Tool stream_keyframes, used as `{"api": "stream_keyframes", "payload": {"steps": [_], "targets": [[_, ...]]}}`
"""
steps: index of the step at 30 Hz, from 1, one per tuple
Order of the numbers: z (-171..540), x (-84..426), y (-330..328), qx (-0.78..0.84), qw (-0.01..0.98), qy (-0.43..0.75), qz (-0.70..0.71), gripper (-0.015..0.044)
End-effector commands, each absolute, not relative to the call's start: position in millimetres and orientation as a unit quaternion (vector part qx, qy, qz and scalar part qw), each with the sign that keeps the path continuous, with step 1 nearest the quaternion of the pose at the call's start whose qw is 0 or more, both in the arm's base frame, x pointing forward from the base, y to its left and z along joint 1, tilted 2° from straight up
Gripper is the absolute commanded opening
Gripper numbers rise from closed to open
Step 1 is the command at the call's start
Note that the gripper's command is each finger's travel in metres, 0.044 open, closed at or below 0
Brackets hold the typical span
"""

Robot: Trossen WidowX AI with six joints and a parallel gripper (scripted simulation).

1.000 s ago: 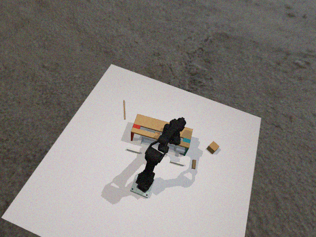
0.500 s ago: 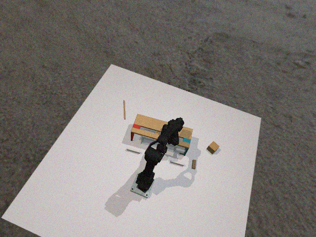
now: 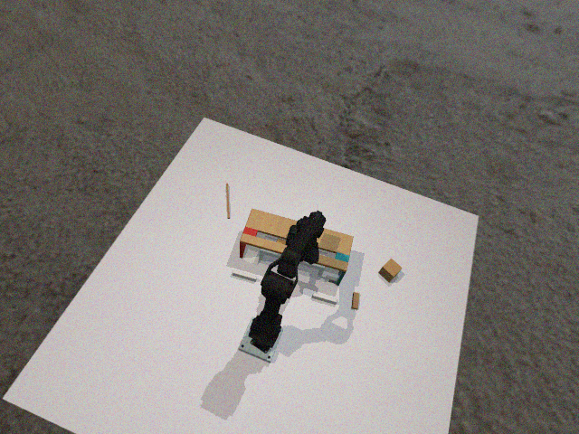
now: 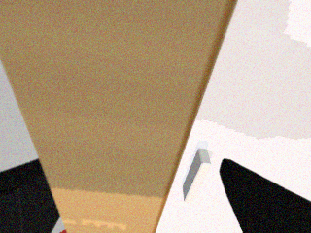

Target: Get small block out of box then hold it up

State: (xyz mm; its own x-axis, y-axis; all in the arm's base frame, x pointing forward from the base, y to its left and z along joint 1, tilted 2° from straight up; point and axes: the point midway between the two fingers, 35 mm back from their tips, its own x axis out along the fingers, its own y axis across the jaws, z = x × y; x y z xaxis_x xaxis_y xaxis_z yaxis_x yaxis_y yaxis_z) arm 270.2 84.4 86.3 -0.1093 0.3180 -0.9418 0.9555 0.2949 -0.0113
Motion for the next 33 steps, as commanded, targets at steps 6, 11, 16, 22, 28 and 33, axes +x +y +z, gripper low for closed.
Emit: {"api": "stream_keyframes", "payload": {"steps": [6, 11, 16, 22, 28, 33], "targets": [[88, 264, 105, 0.485, 0.461, 0.660, -0.342, 0.0400], [88, 261, 115, 0.485, 0.461, 0.660, -0.342, 0.0400], [88, 258, 125, 0.486, 0.460, 0.660, -0.341, 0.0400], [88, 254, 138, 0.486, 0.460, 0.661, -0.341, 0.0400], [88, 250, 151, 0.486, 0.459, 0.661, -0.341, 0.0400], [89, 246, 162, 0.486, 0.459, 0.661, -0.340, 0.0400]]}}
